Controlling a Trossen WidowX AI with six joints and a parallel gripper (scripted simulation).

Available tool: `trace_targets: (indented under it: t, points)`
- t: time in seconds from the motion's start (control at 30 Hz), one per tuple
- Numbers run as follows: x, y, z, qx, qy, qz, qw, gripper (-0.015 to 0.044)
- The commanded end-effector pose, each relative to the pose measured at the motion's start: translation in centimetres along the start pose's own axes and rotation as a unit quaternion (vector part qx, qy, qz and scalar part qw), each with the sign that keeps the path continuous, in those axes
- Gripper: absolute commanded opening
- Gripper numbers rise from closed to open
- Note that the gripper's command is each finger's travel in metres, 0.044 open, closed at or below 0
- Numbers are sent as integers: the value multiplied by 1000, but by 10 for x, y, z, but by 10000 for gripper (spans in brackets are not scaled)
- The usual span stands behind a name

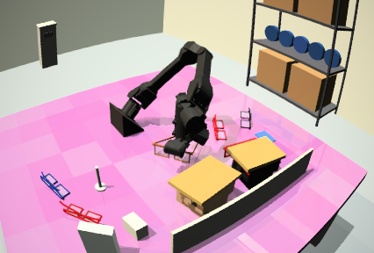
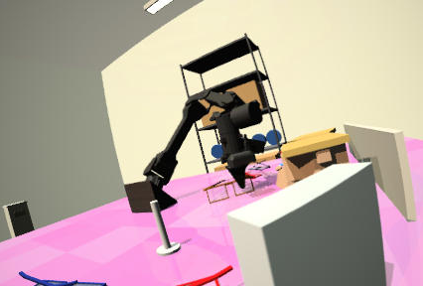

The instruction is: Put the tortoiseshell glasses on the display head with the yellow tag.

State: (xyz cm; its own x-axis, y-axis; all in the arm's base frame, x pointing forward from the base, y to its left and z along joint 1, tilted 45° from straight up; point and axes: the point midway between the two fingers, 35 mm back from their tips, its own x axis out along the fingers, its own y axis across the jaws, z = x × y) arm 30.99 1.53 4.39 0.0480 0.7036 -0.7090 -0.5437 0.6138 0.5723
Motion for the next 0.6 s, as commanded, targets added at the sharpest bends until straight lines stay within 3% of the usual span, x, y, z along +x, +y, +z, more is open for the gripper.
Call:
trace_targets:
  t: [0.0,0.2,0.57]
  points:
    - [0,0,0,0,0,0,1000,0]
    - [-8,-1,1,0,0,-1,1000,0]
    - [-63,-5,5,0,0,-3,1000,0]
